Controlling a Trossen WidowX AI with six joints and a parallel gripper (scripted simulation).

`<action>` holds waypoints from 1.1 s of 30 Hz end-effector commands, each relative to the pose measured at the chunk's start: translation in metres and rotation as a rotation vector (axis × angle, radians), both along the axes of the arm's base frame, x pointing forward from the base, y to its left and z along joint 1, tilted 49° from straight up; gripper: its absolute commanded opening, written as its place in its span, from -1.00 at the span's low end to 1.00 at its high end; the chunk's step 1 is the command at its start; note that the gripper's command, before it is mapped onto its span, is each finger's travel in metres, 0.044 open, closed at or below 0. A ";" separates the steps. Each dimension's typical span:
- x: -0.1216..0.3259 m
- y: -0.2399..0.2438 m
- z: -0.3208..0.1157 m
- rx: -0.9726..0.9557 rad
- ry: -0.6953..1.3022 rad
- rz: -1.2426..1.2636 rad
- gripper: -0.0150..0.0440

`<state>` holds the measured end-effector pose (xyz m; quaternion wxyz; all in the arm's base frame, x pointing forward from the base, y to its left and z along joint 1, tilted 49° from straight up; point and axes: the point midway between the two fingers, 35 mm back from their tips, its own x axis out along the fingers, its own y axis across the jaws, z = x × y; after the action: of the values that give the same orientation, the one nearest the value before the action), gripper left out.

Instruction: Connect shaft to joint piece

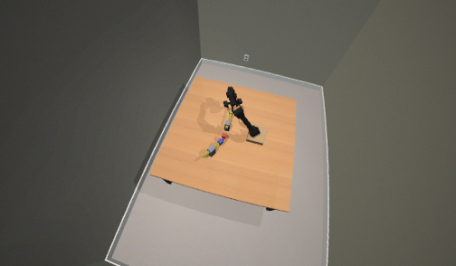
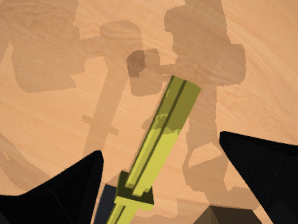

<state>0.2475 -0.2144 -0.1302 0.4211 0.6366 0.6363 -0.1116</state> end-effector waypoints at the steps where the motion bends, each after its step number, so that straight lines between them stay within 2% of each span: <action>1: 0.000 0.007 -0.005 0.034 0.117 -0.112 1.00; 12: 0.002 0.019 -0.015 0.093 0.369 -0.350 1.00; 33: 0.006 0.034 -0.028 0.095 0.373 -0.354 1.00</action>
<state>0.2532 -0.1869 -0.1546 0.2449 0.7233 0.5870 -0.2689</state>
